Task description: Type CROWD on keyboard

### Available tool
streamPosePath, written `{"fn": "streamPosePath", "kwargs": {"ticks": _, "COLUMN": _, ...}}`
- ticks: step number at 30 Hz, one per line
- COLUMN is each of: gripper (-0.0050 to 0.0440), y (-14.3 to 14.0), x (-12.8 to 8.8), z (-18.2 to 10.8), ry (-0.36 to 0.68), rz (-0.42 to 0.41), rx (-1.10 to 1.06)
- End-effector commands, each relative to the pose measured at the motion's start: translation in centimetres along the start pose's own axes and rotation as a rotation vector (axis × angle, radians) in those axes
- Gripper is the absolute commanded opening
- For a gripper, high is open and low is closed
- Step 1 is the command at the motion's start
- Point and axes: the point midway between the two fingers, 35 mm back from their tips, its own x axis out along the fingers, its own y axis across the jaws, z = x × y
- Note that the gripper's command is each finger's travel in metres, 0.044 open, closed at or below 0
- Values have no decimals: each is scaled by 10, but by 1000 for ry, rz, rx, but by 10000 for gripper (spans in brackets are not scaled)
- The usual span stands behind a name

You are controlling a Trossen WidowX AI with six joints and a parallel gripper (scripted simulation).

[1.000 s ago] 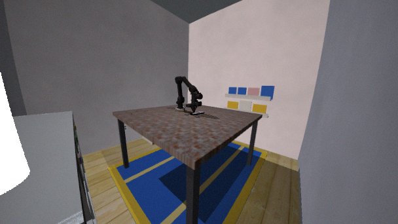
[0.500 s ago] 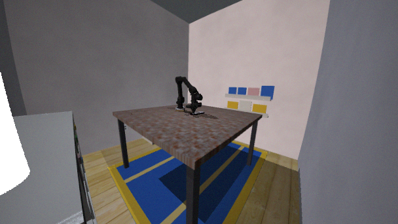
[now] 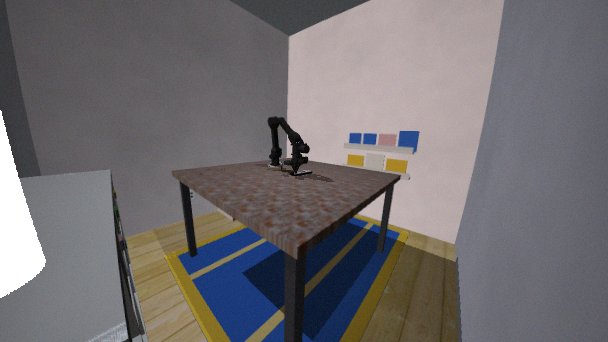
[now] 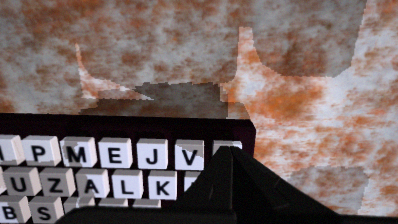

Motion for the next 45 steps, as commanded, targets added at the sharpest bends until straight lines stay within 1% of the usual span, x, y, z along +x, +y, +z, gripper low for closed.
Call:
{"fn": "streamPosePath", "kwargs": {"ticks": 1, "gripper": 0, "y": 1, "x": 2, "z": -1, "ry": 6, "rz": 2, "rx": -3}}
{"fn": "streamPosePath", "kwargs": {"ticks": 42, "gripper": 0, "y": 1, "x": 5, "z": -1, "ry": 7, "rz": 2, "rx": -3}}
{"fn": "streamPosePath", "kwargs": {"ticks": 43, "gripper": 0, "y": 1, "x": 2, "z": -1, "ry": 7, "rz": 2, "rx": -3}}
{"fn": "streamPosePath", "kwargs": {"ticks": 45, "gripper": 0, "y": 1, "x": -12, "z": 0, "ry": 7, "rz": 2, "rx": -3}}
